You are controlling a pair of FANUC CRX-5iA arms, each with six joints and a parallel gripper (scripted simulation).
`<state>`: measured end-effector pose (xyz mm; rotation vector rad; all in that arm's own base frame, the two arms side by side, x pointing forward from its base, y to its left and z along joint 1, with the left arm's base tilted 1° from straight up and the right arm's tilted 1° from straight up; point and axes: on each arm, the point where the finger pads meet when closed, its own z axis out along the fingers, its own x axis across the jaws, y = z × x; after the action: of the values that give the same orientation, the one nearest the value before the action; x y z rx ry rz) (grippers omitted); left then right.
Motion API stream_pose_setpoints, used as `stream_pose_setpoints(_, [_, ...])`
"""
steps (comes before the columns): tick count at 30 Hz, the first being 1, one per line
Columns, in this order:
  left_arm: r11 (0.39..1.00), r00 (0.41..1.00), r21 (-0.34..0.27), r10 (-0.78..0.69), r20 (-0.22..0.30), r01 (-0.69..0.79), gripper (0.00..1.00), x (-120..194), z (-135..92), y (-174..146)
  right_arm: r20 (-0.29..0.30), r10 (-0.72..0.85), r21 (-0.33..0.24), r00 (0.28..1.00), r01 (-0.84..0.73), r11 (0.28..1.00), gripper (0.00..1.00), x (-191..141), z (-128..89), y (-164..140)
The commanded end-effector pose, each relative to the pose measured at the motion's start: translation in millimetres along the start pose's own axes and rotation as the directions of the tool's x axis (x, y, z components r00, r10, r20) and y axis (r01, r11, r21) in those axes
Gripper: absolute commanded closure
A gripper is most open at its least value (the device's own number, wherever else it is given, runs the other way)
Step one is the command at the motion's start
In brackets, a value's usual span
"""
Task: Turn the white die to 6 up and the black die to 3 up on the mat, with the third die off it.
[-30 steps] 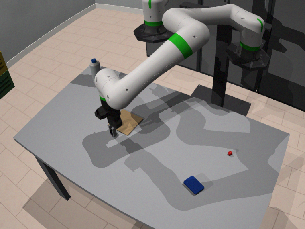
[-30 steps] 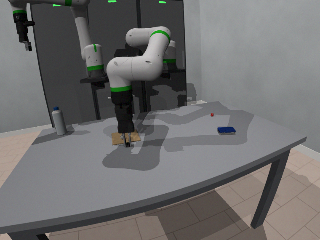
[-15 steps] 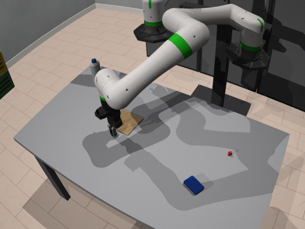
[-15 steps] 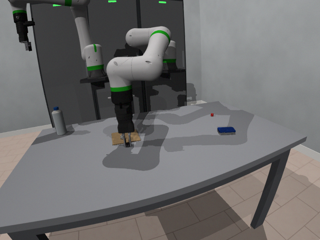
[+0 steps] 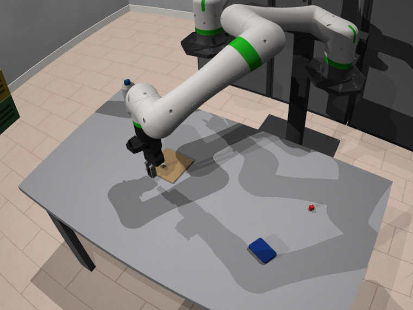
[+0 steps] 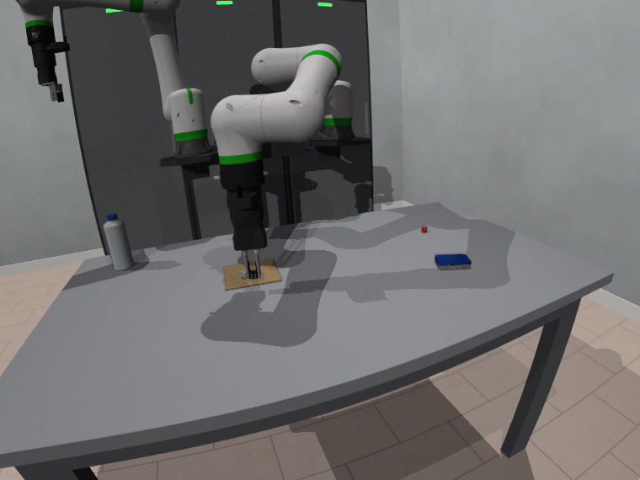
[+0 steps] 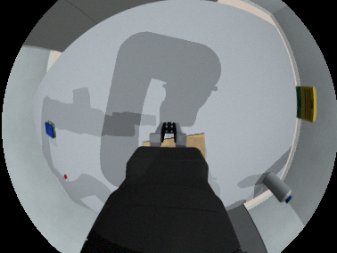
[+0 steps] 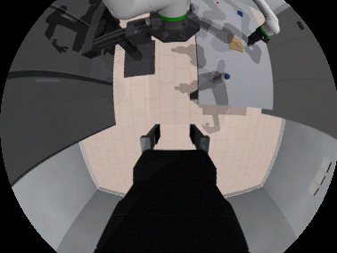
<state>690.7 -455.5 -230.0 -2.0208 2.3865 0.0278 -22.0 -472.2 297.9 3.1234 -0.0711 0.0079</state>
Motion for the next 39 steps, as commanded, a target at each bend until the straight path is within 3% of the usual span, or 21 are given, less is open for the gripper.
stream_pose_setpoints(1, [1.0,1.0,0.005,0.0,-0.003,0.0,0.66,1,-24,-2,0.0,0.0,-0.002,1.0,0.0,1.0,0.0,0,-1,0])
stream_pose_setpoints(8, [1.0,1.0,0.005,0.0,-0.003,0.0,0.66,1,-60,-2,0.0,0.0,-0.002,1.0,0.0,1.0,0.0,0,-1,0])
stream_pose_setpoints(24, [1.0,1.0,0.005,-0.02,-0.003,0.02,0.66,-1,-62,-2,0.0,0.0,-0.002,1.0,0.0,1.0,0.0,0,-1,0])
stream_pose_setpoints(32, [0.984,0.984,0.004,-0.178,-0.003,0.178,0.66,-11,-62,-4,0.0,0.0,-0.002,1.0,0.0,1.0,0.0,0,-1,0])
stream_pose_setpoints(36, [0.925,0.925,0.003,-0.38,-0.004,0.38,0.66,-25,-61,-5,0.0,0.0,-0.002,1.0,0.0,1.0,0.0,0,-1,0])
stream_pose_setpoints(39, [0.892,0.892,0.003,-0.453,-0.004,0.453,0.66,-30,-61,-5,0.0,0.0,-0.002,1.0,0.0,1.0,0.0,0,-1,0])
